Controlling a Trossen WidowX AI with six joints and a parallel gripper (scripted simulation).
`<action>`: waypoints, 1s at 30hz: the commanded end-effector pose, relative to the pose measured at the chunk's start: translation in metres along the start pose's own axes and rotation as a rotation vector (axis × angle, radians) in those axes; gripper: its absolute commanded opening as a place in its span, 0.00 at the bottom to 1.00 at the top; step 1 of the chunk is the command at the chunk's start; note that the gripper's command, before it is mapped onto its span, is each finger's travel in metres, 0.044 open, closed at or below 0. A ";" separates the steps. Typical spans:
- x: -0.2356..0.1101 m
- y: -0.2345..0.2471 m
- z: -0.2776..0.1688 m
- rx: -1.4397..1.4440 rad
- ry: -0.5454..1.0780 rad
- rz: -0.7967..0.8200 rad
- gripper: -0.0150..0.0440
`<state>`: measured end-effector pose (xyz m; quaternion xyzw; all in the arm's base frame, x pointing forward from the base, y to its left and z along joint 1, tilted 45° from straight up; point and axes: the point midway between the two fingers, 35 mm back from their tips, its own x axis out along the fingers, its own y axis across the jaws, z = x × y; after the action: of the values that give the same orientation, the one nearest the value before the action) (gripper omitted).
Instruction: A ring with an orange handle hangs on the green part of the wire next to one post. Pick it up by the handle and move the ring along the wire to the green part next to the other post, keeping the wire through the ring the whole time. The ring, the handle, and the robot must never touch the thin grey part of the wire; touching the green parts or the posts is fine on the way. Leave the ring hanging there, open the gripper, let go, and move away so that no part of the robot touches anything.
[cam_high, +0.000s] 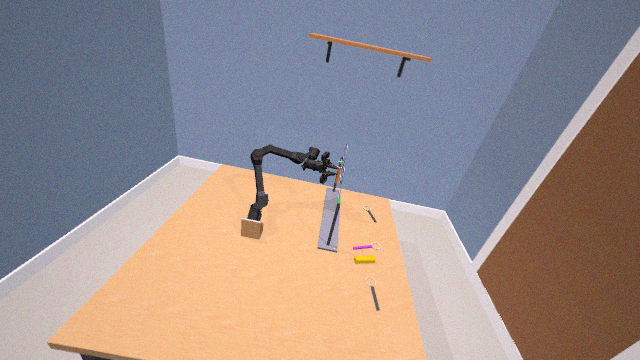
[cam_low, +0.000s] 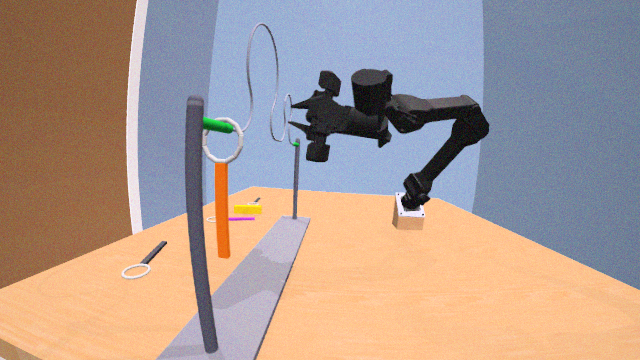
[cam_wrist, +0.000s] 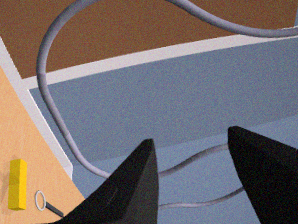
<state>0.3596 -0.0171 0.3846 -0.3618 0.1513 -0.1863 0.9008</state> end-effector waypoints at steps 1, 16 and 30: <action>-0.006 0.023 0.029 0.143 -0.055 0.034 0.53; -0.058 0.122 0.132 0.836 -0.178 0.173 0.53; -0.168 0.227 0.193 1.583 -0.165 0.365 0.53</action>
<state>0.3528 0.3050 0.3819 0.3406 -0.0282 -0.0666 0.9374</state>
